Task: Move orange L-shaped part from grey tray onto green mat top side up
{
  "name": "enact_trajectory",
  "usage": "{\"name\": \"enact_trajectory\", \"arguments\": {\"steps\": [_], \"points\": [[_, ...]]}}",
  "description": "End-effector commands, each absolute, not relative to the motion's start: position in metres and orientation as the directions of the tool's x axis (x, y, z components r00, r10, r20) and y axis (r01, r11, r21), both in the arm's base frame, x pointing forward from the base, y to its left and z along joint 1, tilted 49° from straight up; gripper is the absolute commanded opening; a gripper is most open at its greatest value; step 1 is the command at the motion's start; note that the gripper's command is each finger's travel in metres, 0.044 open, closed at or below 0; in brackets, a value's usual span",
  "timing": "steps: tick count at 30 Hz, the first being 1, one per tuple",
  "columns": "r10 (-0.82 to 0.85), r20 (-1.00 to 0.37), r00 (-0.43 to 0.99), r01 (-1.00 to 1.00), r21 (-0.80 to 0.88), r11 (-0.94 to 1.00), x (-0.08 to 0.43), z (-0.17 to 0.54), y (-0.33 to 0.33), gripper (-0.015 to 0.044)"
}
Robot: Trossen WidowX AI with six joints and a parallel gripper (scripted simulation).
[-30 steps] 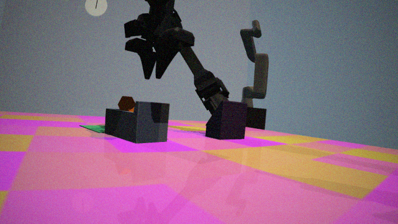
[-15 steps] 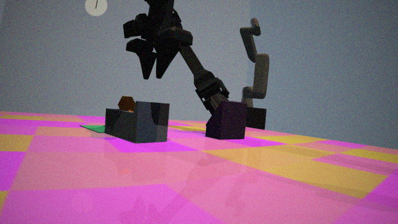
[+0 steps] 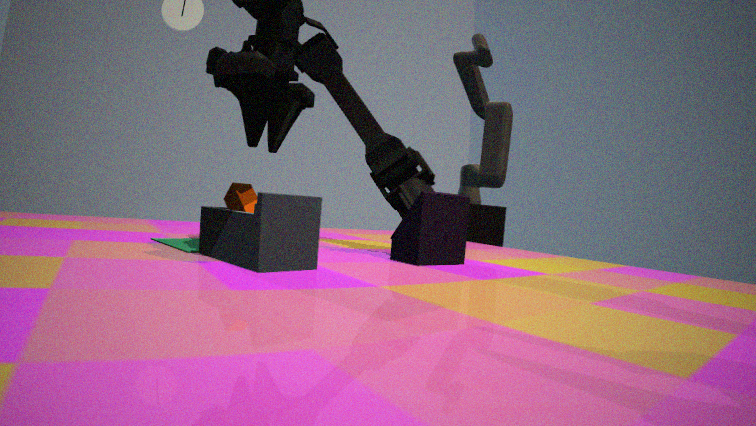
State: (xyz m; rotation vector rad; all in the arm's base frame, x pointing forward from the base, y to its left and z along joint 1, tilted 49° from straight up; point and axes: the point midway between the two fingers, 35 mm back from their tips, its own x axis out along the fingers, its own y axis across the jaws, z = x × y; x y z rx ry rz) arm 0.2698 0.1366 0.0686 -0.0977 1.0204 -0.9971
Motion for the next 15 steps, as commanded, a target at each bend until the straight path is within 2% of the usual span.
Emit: {"name": "enact_trajectory", "arguments": {"steps": [1, 15], "points": [[-0.734, -0.663, 0.149, 0.932, -0.155, 0.329, 0.282, 0.091, 0.122, 0.0280], [-0.734, -0.663, 0.149, 0.932, -0.154, 0.329, 0.285, 0.076, 0.106, 0.0280]]}}
